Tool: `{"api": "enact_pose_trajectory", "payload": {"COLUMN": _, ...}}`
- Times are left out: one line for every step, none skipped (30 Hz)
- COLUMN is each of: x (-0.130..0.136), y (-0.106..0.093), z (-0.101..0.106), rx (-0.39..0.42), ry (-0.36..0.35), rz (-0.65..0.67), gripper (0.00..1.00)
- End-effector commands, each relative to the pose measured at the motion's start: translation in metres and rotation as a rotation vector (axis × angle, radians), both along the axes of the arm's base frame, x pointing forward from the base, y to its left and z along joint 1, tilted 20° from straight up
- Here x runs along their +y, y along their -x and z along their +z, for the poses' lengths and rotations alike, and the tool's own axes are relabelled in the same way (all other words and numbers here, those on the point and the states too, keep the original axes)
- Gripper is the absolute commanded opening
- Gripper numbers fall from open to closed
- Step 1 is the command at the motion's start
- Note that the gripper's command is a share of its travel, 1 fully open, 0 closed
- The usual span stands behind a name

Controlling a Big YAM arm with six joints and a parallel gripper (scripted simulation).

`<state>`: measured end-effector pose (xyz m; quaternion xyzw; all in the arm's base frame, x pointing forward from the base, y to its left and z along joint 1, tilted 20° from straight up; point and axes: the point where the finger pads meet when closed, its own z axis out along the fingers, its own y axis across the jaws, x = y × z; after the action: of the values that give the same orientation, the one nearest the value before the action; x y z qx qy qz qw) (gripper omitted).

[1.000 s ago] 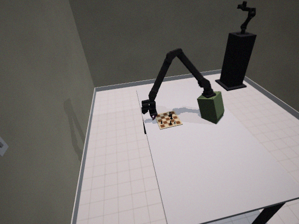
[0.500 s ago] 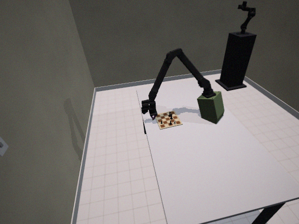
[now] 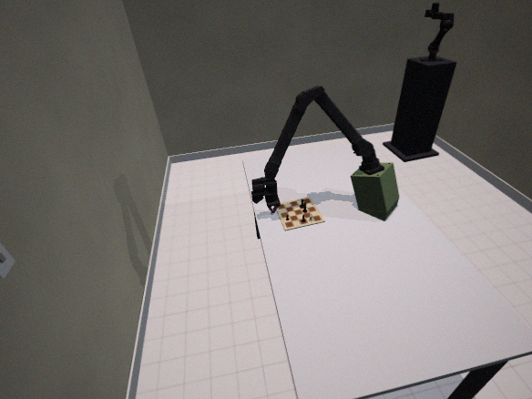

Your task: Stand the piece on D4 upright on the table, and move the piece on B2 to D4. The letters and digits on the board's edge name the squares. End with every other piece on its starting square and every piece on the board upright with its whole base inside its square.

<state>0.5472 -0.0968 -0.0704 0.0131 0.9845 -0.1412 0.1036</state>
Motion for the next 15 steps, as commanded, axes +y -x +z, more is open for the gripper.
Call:
{"api": "enact_pose_trajectory", "payload": {"x": -0.0040, "y": -0.0237, "z": 0.0183, "rx": -0.052, "ry": 0.006, "rz": 0.008, "gripper": 0.00}}
{"api": "enact_pose_trajectory", "payload": {"x": -0.0040, "y": -0.0237, "z": 0.0183, "rx": -0.052, "ry": 0.006, "rz": 0.008, "gripper": 0.00}}
{"api": "enact_pose_trajectory", "payload": {"x": -0.0040, "y": -0.0237, "z": 0.0183, "rx": -0.052, "ry": 0.006, "rz": 0.008, "gripper": 0.00}}
{"api": "enact_pose_trajectory", "payload": {"x": -0.0040, "y": -0.0236, "z": 0.0182, "rx": -0.051, "ry": 0.006, "rz": 0.009, "gripper": 0.00}}
{"api": "enact_pose_trajectory", "payload": {"x": -0.0040, "y": -0.0236, "z": 0.0181, "rx": -0.051, "ry": 0.006, "rz": 0.010, "gripper": 0.00}}
{"api": "enact_pose_trajectory", "payload": {"x": -0.0040, "y": -0.0236, "z": 0.0181, "rx": -0.051, "ry": 0.006, "rz": 0.010, "gripper": 0.00}}
{"api": "enact_pose_trajectory", "payload": {"x": -0.0040, "y": -0.0236, "z": 0.0181, "rx": -0.051, "ry": 0.006, "rz": 0.010, "gripper": 0.00}}
{"api": "enact_pose_trajectory", "payload": {"x": -0.0040, "y": -0.0236, "z": 0.0180, "rx": -0.051, "ry": 0.006, "rz": 0.010, "gripper": 0.00}}
{"api": "enact_pose_trajectory", "payload": {"x": -0.0040, "y": -0.0235, "z": 0.0179, "rx": -0.050, "ry": 0.007, "rz": 0.011, "gripper": 0.00}}
{"api": "enact_pose_trajectory", "payload": {"x": -0.0040, "y": -0.0234, "z": 0.0178, "rx": -0.049, "ry": 0.007, "rz": 0.012, "gripper": 0.00}}
{"api": "enact_pose_trajectory", "payload": {"x": -0.0040, "y": -0.0233, "z": 0.0176, "rx": -0.048, "ry": 0.007, "rz": 0.013, "gripper": 0.00}}
{"api": "enact_pose_trajectory", "payload": {"x": -0.0040, "y": -0.0232, "z": 0.0174, "rx": -0.047, "ry": 0.007, "rz": 0.014, "gripper": 0.00}}
{"api": "enact_pose_trajectory", "payload": {"x": -0.0040, "y": -0.0232, "z": 0.0172, "rx": -0.046, "ry": 0.007, "rz": 0.015, "gripper": 0.00}}
{"api": "enact_pose_trajectory", "payload": {"x": -0.0040, "y": -0.0231, "z": 0.0170, "rx": -0.045, "ry": 0.007, "rz": 0.016, "gripper": 0.00}}
{"api": "enact_pose_trajectory", "payload": {"x": -0.0040, "y": -0.0230, "z": 0.0169, "rx": -0.045, "ry": 0.008, "rz": 0.017, "gripper": 0.00}}
